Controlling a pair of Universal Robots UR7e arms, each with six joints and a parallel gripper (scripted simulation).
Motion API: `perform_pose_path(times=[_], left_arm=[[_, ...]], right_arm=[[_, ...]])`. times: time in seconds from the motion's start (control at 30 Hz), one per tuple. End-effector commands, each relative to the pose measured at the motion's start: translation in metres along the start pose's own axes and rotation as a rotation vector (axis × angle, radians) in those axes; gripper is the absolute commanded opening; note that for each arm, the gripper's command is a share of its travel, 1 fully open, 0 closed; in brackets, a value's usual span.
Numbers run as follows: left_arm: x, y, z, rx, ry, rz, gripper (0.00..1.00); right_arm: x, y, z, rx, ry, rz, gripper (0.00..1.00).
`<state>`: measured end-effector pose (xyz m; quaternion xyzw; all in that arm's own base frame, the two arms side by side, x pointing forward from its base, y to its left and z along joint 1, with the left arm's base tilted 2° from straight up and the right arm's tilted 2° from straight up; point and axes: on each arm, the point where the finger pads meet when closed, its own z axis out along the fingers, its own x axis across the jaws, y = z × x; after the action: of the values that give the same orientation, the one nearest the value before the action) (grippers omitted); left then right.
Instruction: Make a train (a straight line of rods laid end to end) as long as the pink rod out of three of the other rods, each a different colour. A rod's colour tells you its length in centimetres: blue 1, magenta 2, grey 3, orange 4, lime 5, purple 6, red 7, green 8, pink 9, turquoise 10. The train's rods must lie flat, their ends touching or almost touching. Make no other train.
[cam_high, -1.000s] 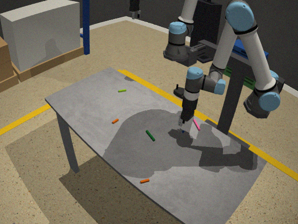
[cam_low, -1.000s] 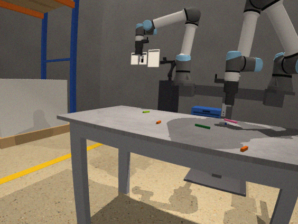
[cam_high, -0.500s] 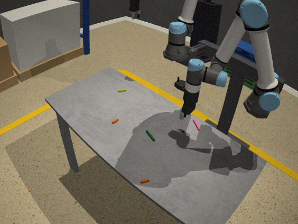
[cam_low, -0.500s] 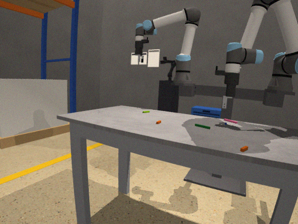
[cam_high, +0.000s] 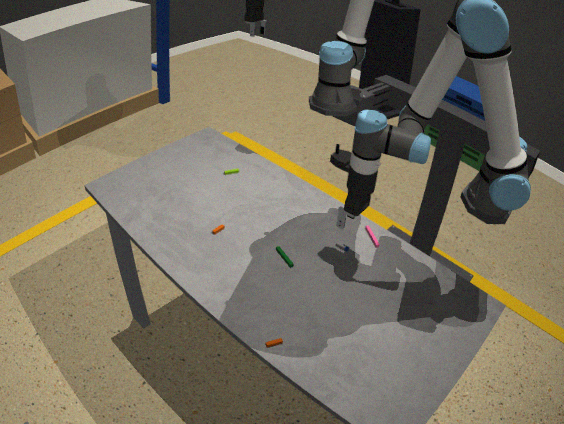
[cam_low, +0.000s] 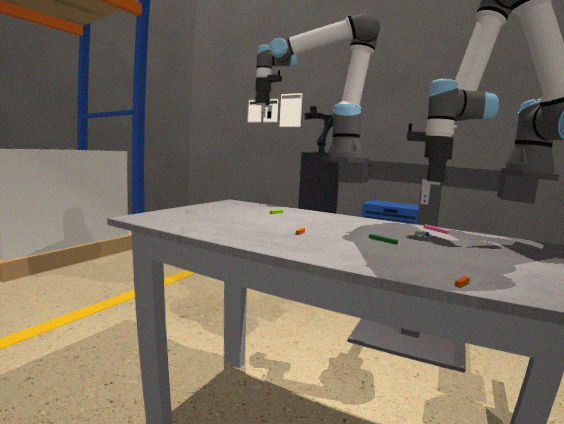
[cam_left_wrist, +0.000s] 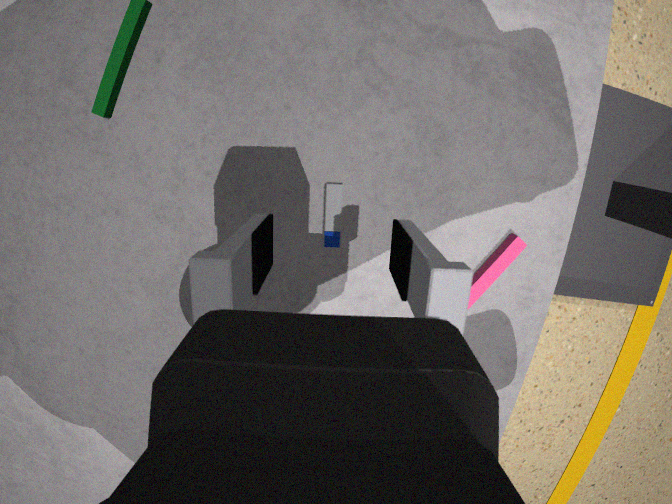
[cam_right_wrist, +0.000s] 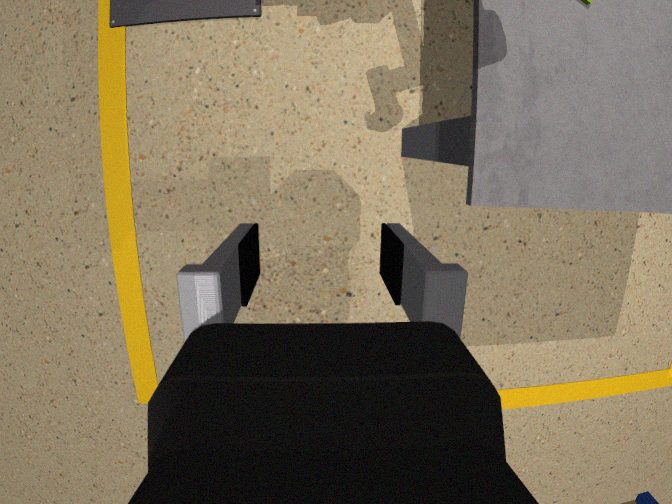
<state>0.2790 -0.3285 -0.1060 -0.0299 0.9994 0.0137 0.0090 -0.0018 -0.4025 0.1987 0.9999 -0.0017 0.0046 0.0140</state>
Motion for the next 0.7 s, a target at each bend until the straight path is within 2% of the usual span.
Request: perform_pose_path(times=[0.0, 0.67], left_arm=[[-0.0003, -0.0007, -0.0006, 0.002, -0.001, 0.000, 1.00], [-0.0007, -0.0043, -0.0004, 0.002, -0.001, 0.011, 1.00]], right_arm=[[0.0002, 0.0006, -0.0005, -0.002, 0.001, 0.000, 1.00], [0.0002, 0.0006, -0.0005, -0.002, 0.001, 0.000, 1.00]])
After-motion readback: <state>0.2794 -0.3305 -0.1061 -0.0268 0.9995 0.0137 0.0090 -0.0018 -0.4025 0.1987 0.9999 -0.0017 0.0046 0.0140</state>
